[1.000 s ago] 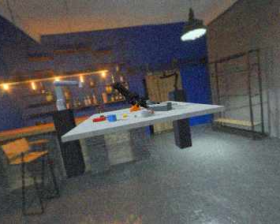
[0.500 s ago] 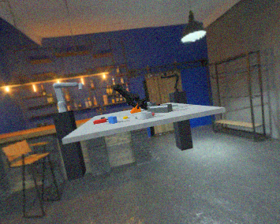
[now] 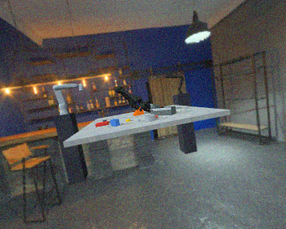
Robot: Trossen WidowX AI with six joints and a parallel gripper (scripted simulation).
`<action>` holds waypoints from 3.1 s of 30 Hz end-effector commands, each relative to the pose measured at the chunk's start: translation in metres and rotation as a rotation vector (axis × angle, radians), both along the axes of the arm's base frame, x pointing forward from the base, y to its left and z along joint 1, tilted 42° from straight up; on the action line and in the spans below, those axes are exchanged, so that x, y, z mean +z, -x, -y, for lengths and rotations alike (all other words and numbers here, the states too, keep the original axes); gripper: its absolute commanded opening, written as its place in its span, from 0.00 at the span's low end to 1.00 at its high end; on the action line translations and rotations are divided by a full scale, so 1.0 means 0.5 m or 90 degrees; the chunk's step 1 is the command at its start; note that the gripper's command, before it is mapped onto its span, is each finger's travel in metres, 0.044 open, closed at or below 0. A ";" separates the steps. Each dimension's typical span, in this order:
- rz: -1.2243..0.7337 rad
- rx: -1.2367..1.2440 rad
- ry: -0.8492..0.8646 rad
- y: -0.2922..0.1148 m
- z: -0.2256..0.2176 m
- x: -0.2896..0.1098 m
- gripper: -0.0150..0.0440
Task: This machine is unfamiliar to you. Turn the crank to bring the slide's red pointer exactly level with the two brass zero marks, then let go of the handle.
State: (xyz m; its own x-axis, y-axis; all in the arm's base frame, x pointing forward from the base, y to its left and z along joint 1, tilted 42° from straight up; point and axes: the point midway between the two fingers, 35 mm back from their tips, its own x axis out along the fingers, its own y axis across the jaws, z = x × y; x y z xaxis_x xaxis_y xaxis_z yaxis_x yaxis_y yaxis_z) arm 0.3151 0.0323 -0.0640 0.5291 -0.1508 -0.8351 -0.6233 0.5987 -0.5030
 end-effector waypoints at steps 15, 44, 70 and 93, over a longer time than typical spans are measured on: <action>0.013 -0.006 0.005 -0.016 0.008 0.023 0.25; 0.013 -0.006 0.005 -0.027 -0.003 0.057 0.25; 0.013 -0.006 0.003 -0.012 -0.061 0.090 0.25; 0.013 -0.006 0.002 0.015 -0.098 0.076 0.25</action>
